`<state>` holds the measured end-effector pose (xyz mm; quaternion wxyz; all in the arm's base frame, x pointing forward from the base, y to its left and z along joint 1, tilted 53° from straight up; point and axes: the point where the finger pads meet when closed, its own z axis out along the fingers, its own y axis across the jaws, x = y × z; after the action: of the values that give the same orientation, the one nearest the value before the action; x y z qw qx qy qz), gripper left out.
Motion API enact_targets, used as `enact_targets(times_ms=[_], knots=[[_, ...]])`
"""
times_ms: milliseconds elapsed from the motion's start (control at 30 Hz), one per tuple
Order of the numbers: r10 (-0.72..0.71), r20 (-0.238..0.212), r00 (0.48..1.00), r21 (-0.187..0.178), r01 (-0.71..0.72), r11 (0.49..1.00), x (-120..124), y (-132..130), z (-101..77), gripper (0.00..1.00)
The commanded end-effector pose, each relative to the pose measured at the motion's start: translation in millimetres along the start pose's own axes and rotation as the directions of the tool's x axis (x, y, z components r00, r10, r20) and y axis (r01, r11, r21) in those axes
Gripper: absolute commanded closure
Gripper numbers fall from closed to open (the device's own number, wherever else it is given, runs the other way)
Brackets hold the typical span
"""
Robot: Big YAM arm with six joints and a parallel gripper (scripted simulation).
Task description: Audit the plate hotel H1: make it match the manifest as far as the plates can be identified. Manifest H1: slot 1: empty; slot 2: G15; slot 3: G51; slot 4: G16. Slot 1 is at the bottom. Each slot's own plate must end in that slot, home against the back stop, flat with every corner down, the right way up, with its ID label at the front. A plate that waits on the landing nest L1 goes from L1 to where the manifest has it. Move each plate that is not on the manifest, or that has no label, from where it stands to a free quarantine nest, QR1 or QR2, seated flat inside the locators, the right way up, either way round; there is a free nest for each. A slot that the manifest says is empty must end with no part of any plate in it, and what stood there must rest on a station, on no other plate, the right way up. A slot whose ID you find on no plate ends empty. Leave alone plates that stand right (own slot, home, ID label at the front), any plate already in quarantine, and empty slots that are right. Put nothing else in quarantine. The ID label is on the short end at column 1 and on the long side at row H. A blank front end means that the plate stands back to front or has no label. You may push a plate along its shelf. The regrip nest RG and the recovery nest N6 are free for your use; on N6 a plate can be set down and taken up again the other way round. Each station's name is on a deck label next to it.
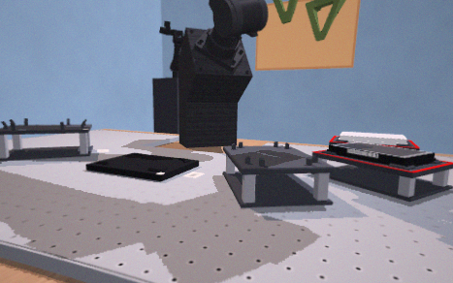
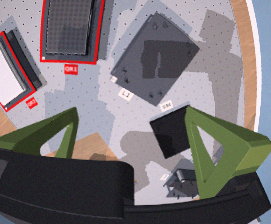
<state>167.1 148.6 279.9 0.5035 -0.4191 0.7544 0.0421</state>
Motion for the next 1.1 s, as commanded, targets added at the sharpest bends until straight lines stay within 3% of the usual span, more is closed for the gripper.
enact_targets(times_ms=[0,167,200,233,500,733,767,833,1067], knots=[[0.036,0.042,0.998,0.045,-0.038,0.998,-4.7,-16.2,-6.3,0.0],[0.078,0.053,0.996,0.064,-0.081,0.995,-0.7,-25.2,-6.0,0.0],[0.095,0.078,0.992,0.075,-0.101,0.992,-10.9,-33.5,-13.5,0.0],[0.105,0.061,0.993,0.076,-0.11,0.991,2.0,-31.2,-5.7,0.0],[0.212,0.098,0.972,0.124,-0.223,0.967,10.0,-56.4,-6.1,0.0],[0.301,0.106,0.948,0.144,-0.315,0.938,21.5,-70.0,-0.2,0.0],[0.302,0.147,0.942,0.158,-0.324,0.933,4.3,-80.7,-13.7,0.0],[0.345,0.109,0.932,0.156,-0.358,0.92,27.4,-79.1,3.2,0.0],[0.428,0.155,0.89,0.19,-0.452,0.871,32.6,-102.6,1.0,0.0]])
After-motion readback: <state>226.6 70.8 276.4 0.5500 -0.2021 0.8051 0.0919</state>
